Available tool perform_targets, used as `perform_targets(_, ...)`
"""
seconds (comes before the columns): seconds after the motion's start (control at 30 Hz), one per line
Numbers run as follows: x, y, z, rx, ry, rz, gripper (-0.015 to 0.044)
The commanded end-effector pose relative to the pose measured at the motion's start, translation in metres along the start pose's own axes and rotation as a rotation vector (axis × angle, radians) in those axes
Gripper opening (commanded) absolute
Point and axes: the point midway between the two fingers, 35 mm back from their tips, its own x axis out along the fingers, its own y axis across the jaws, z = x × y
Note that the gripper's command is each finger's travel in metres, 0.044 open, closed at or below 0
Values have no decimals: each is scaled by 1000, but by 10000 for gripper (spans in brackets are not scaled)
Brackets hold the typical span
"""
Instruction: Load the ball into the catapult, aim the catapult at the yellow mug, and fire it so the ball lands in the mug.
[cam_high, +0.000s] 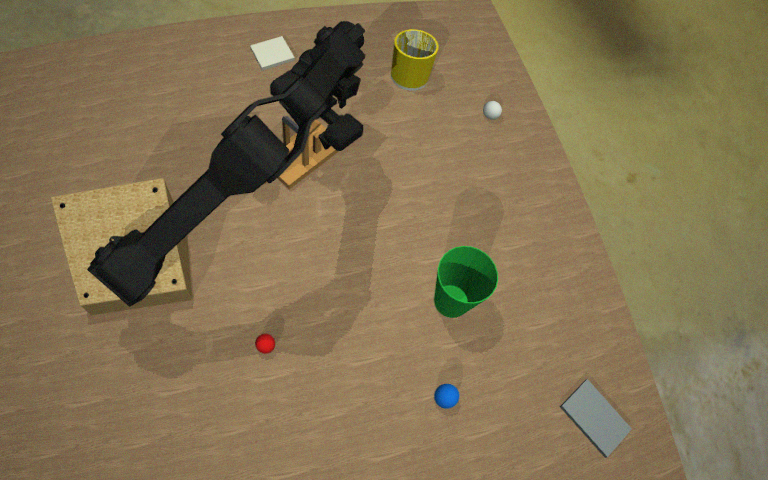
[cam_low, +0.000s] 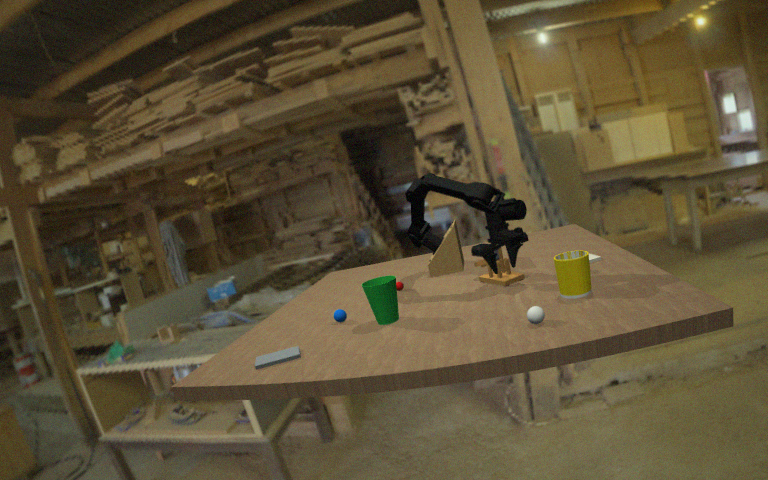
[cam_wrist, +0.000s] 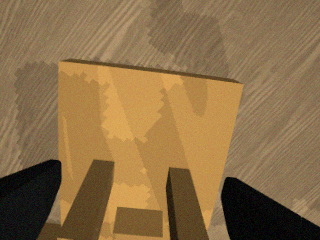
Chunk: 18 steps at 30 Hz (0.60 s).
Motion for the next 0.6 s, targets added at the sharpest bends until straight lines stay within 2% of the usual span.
perform_targets(0.0, -20, 0, 3, 4, -5, 3, 440)
perform_targets(0.2, -97, 2, 0, 0, -4, 6, 440)
perform_targets(0.3, -100, 2, -1, 0, -4, 6, 440)
perform_targets(0.33, -84, 3, 2, -7, -9, 1, 440)
perform_targets(0.57, -93, 2, -2, -1, -10, 0, 440)
